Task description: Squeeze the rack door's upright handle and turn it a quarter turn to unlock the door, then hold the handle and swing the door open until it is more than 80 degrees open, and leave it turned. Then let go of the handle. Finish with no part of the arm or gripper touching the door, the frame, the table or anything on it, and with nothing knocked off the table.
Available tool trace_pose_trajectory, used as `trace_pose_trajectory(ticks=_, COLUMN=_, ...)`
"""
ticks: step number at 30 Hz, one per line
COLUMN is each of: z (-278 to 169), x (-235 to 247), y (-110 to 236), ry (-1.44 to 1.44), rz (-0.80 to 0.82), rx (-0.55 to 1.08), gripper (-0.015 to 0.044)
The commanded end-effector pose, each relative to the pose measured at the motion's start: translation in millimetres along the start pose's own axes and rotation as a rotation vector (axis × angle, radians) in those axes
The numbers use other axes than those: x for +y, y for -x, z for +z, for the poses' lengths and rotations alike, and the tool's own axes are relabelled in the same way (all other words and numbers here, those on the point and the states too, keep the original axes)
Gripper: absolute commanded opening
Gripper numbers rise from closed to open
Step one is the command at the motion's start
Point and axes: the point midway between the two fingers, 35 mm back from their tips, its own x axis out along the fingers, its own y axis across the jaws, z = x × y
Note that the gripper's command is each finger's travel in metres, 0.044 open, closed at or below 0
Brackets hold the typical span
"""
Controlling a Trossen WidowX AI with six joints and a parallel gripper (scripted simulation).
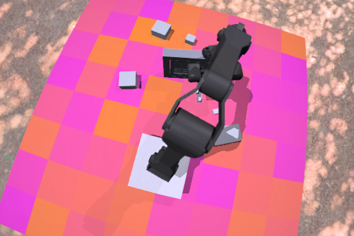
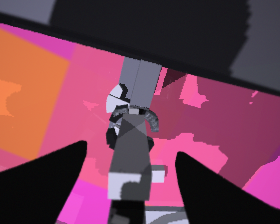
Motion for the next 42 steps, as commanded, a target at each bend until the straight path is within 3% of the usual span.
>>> trace_pose_trajectory(ticks=1, z=-0.2, x=0.6, y=-0.4, ry=0.208, rz=0.003, rx=0.001, gripper=0.0290)
trace_pose_trajectory(ticks=29, z=-0.2, x=0.6, y=-0.5, ry=1.587, rz=0.004, rx=-0.002, gripper=0.0290)
trace_pose_trajectory(ticks=37, z=-0.2, x=0.6, y=-0.5, ry=1.620, rz=0.004, rx=-0.002, gripper=0.0290)
trace_pose_trajectory(ticks=42, z=-0.2, x=0.6, y=-0.5, ry=1.620, rz=0.004, rx=-0.002, gripper=0.0257)
